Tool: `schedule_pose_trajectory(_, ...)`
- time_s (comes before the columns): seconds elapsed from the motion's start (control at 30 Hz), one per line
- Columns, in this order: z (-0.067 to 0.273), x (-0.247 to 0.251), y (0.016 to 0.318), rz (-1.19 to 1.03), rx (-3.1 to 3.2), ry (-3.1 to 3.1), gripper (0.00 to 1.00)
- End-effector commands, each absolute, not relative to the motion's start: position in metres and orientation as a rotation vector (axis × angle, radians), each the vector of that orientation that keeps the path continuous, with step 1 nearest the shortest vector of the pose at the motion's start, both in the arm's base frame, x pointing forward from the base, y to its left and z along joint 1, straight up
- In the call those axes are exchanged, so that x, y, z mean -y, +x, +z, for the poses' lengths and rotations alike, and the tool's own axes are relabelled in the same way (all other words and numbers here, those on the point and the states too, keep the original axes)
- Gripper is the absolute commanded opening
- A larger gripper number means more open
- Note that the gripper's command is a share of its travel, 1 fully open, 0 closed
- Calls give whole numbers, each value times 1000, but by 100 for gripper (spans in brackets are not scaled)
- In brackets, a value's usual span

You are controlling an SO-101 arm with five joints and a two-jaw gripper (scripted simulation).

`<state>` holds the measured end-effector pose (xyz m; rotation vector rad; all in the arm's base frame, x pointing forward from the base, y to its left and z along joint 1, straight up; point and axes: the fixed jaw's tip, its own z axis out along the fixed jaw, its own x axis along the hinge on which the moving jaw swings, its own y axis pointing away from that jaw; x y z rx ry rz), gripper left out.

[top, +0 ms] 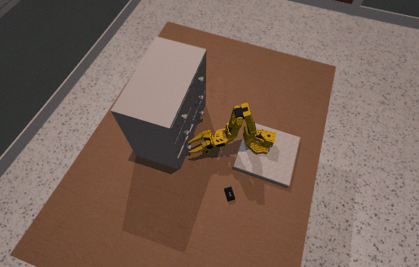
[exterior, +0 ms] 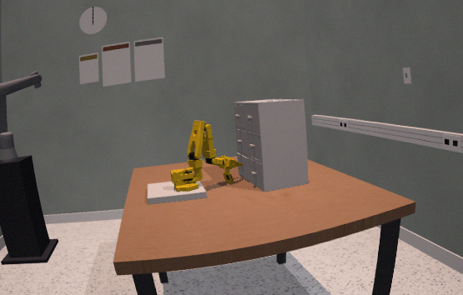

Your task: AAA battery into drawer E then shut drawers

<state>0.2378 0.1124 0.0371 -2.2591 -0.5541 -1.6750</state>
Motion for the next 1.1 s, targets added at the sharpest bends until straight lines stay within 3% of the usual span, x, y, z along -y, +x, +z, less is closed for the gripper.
schedule_pose_trajectory(0.0, 26, -107, 239, -1643, 545, -2315, 21)
schedule_pose_trajectory(1.07, 25, -106, 239, -1644, 544, -2315, 21)
